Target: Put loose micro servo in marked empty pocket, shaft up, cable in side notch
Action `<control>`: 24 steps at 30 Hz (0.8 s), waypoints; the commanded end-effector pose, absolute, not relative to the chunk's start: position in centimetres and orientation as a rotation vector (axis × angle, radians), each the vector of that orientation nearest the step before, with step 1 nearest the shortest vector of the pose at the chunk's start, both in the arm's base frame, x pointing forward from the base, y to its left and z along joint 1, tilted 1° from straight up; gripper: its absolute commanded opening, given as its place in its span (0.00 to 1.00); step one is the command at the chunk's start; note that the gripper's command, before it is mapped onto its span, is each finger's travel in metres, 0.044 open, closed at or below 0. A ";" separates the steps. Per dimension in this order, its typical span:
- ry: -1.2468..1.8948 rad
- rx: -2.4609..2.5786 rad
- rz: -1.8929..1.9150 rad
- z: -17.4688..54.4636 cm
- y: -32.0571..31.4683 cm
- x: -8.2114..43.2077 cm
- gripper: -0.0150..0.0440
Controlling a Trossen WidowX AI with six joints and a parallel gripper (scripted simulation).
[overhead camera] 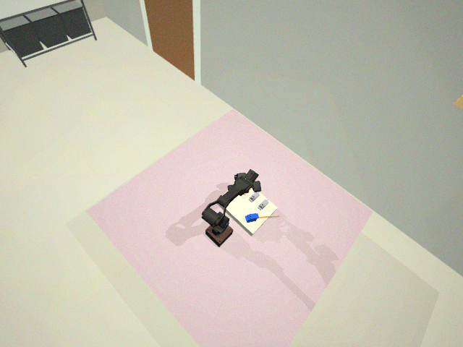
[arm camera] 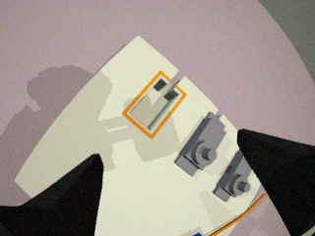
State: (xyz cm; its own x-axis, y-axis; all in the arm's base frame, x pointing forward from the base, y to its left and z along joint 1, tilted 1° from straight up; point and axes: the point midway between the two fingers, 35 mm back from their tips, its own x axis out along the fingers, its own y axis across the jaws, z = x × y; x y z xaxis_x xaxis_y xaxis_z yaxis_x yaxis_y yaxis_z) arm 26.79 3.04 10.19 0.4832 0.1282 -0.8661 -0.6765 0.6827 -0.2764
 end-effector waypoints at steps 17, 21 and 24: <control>1.271 -0.137 0.089 10.1 -4.6 25.0 1.00; 1.317 -0.032 -0.004 10.2 -5.9 24.3 1.00; 1.348 0.045 -0.075 10.2 -6.8 23.8 1.00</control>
